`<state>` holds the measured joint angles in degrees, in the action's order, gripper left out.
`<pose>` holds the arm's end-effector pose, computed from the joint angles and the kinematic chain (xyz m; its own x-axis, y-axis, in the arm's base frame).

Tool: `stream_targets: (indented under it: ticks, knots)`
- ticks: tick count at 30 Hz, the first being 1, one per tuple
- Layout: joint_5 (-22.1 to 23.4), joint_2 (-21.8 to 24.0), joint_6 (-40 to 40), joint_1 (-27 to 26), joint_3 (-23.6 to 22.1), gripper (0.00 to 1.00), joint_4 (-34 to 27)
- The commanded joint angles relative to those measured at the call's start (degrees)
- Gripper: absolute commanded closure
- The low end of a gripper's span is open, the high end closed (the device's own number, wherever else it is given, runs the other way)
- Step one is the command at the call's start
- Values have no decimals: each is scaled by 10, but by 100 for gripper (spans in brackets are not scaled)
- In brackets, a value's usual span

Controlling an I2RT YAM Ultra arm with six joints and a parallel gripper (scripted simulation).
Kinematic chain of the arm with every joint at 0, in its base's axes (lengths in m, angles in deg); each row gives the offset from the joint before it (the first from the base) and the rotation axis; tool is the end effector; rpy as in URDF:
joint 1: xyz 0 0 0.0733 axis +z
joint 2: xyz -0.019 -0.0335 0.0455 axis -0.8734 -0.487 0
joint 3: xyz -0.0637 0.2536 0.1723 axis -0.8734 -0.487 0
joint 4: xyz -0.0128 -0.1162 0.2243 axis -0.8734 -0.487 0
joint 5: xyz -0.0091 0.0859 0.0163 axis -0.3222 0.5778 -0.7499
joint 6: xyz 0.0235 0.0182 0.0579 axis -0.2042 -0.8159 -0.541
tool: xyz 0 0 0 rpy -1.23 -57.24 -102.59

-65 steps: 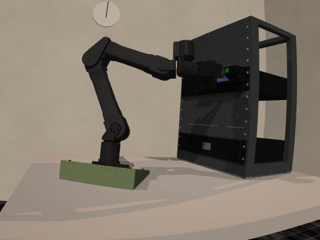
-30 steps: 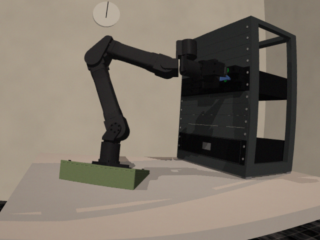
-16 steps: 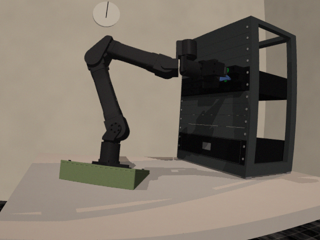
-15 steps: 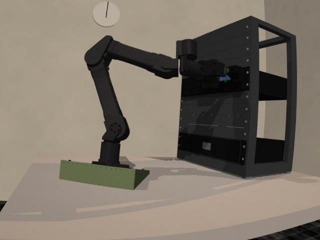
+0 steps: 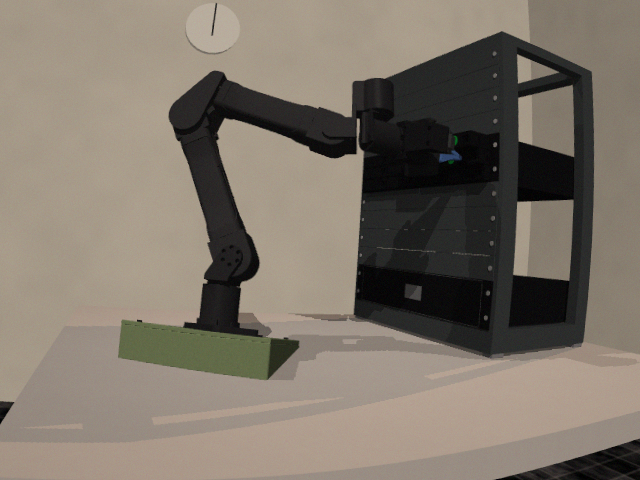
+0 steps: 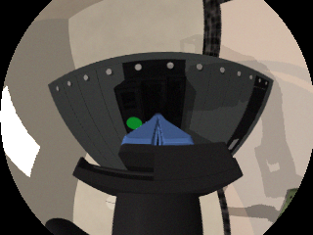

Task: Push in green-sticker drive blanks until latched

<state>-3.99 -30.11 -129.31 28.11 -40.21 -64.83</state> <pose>0.2210 -0.1094 0.3871 0.0163 0.9802 0.1974 -0.0555 -0.1962 0.9790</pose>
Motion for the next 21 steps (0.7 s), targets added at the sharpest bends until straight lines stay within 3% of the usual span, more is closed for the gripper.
stream_targets:
  ticks: [1,21]
  knots:
    - [-13,-12,8,10,36,100,20]
    - [-17,-16,9,14,42,100,19]
